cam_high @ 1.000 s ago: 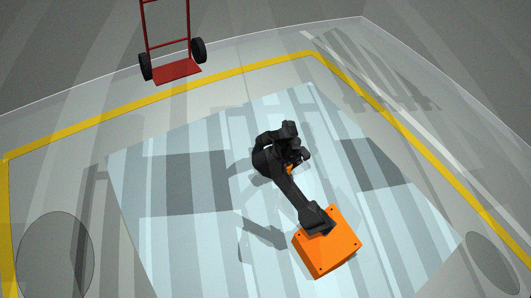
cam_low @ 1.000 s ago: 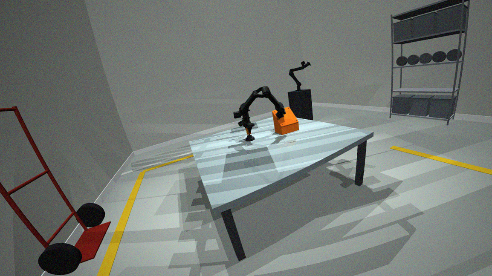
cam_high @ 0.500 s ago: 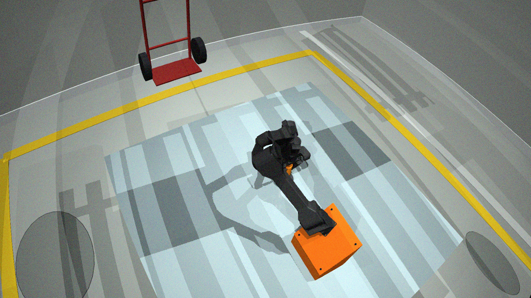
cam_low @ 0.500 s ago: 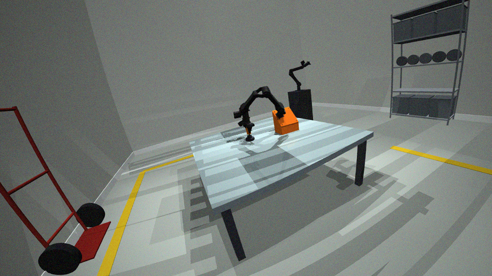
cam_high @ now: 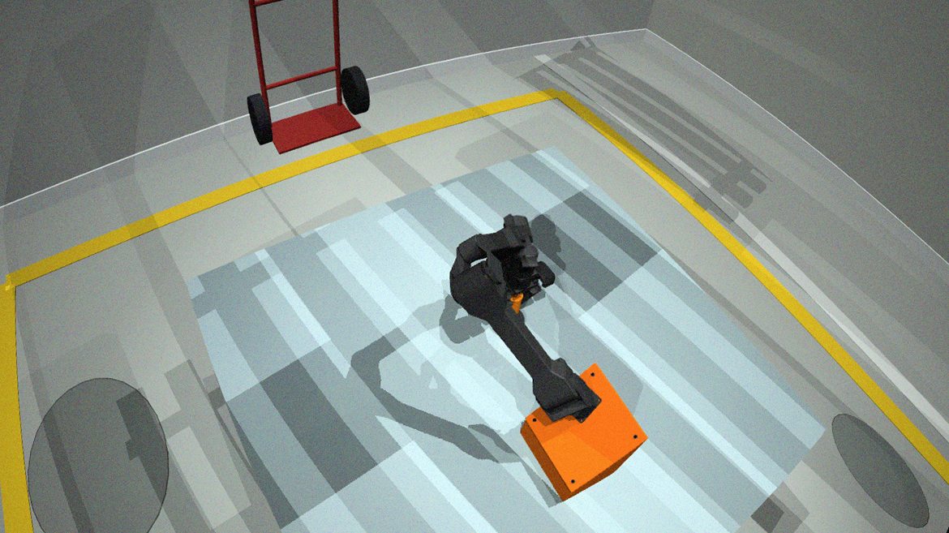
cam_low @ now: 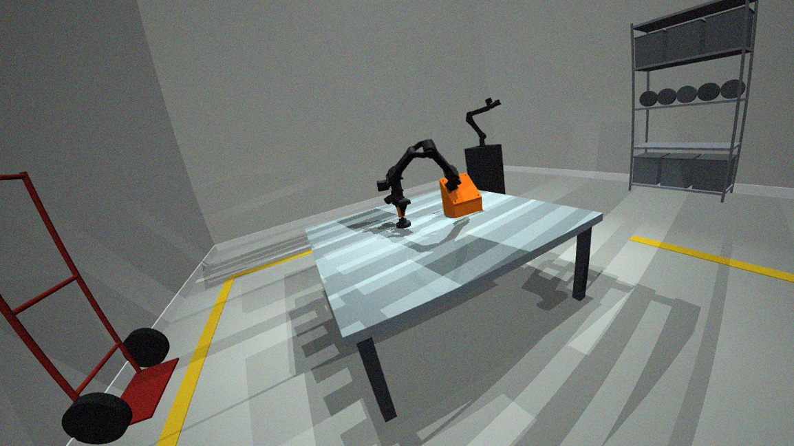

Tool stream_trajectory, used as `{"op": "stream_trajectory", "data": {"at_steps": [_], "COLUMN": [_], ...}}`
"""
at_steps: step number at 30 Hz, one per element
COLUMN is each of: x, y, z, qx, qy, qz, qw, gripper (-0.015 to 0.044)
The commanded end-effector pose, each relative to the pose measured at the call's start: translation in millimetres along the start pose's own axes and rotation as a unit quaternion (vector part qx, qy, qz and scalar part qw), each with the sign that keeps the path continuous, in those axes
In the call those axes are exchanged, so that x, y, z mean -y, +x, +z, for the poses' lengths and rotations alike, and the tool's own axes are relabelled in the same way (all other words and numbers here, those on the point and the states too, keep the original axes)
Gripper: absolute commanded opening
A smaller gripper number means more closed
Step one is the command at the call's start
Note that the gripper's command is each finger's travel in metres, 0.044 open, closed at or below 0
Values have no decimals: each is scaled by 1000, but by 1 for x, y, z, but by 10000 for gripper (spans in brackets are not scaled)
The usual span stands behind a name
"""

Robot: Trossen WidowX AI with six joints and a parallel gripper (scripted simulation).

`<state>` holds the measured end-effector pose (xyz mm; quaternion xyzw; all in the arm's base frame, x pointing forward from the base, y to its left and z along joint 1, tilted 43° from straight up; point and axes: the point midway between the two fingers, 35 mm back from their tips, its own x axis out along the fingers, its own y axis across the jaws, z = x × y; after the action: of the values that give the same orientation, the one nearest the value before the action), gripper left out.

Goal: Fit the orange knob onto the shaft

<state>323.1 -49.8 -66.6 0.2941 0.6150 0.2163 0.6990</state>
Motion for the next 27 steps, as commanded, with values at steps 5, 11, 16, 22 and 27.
{"op": "stream_trajectory", "data": {"at_steps": [5, 11, 16, 22, 27], "x": [0, -2, -2, 0, -1], "y": [-3, -6, -5, -3, -1], "z": [0, -1, 0, 1, 2], "qx": [1, 1, 1, 1, 1], "qy": [1, -11, -24, -24, -24], "qz": [1, 1, 1, 1, 1], "qw": [1000, 1000, 1000, 1000, 1000], "gripper": [0, 0, 0, 0, 0]}}
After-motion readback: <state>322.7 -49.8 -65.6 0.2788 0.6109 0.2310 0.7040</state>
